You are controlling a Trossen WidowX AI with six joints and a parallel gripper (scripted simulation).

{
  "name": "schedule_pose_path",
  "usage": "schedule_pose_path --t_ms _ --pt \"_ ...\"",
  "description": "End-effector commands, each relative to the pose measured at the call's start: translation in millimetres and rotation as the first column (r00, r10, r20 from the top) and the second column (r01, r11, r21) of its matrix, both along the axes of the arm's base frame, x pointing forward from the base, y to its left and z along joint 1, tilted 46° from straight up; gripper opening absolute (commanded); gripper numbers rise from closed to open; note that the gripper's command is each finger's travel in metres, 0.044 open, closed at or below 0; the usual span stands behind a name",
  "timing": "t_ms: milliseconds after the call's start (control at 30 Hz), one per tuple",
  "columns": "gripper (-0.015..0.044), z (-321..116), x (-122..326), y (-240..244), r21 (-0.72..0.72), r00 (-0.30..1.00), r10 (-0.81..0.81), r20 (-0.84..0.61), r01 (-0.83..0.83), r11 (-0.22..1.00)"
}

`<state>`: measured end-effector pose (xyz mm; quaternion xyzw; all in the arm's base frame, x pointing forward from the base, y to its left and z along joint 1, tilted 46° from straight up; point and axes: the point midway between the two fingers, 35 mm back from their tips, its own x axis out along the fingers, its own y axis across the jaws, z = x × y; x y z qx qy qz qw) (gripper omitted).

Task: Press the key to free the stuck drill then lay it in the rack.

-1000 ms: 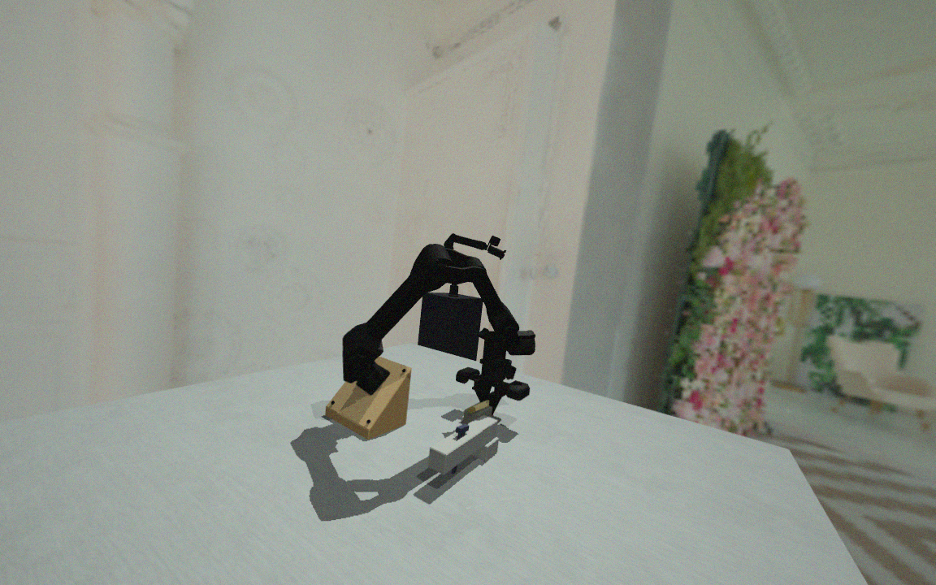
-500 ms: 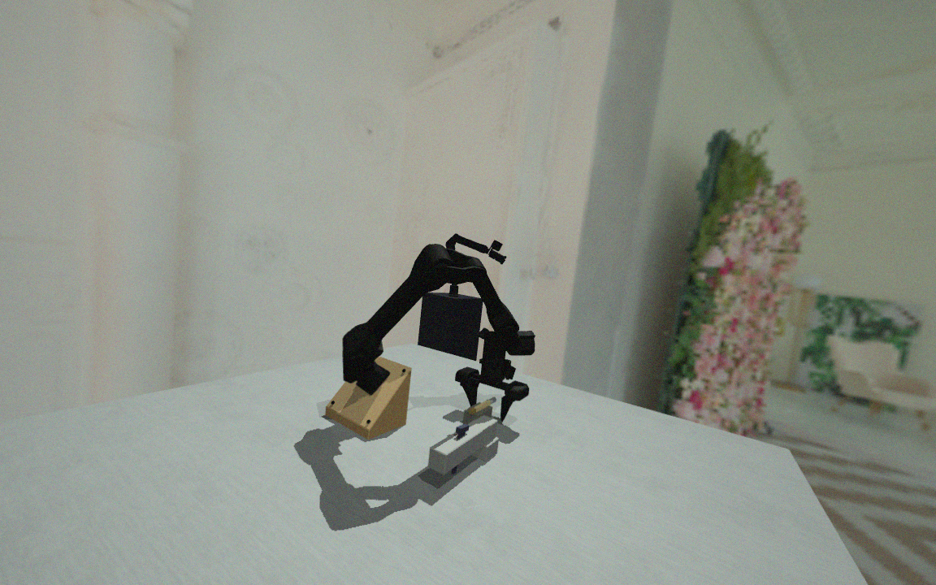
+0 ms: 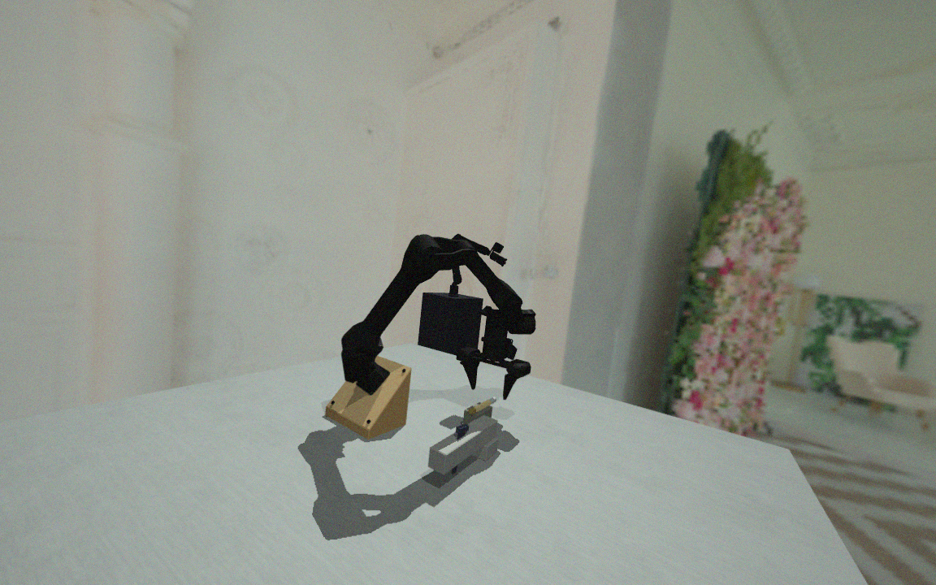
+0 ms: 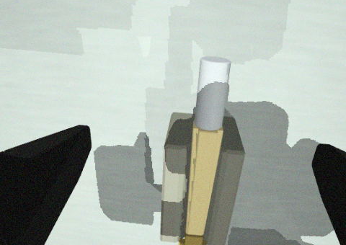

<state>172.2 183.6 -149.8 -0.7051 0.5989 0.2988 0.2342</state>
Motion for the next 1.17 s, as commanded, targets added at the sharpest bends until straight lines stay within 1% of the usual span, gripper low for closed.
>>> schedule_pose_path --t_ms 0,100,133,167,300,400,500,567,667,833,933,1033,1133 --pt "0.0440 10.6 -0.3 14.9 0.010 1.000 -0.009 0.004 0.008 1.000" --pt "0.0440 14.4 -0.4 20.2 0.011 1.000 -0.009 0.004 0.008 1.000" --pt "0.0440 10.3 -0.8 14.0 0.010 1.000 -0.001 0.008 0.001 1.000" --pt "0.0440 13.7 -1.5 19.9 0.031 1.000 -0.009 0.030 0.008 0.999" --pt "0.0440 41.5 -11.3 64.0 0.205 0.982 -0.089 0.167 0.054 0.977" --pt "0.0440 67.2 -22.9 101.1 0.362 0.956 -0.168 0.239 0.073 0.929" --pt "0.0440 96.5 -39.5 136.2 0.518 0.928 -0.260 0.268 0.089 0.851" --pt "0.0440 117.9 -53.1 157.3 0.615 0.909 -0.324 0.262 0.101 0.782" --pt "0.0440 152.7 -77.1 185.2 0.744 0.884 -0.415 0.216 0.126 0.656" --pt "0.0440 217.2 -122.2 218.1 0.893 0.854 -0.516 0.067 0.179 0.412" --pt "0.0440 257.5 -148.6 228.3 0.939 0.843 -0.536 -0.040 0.216 0.268" --pt "0.0440 297.9 -174.9 232.5 0.956 0.829 -0.536 -0.160 0.266 0.127" --pt "0.0440 325.8 -193.9 232.2 0.948 0.810 -0.527 -0.255 0.317 0.029"
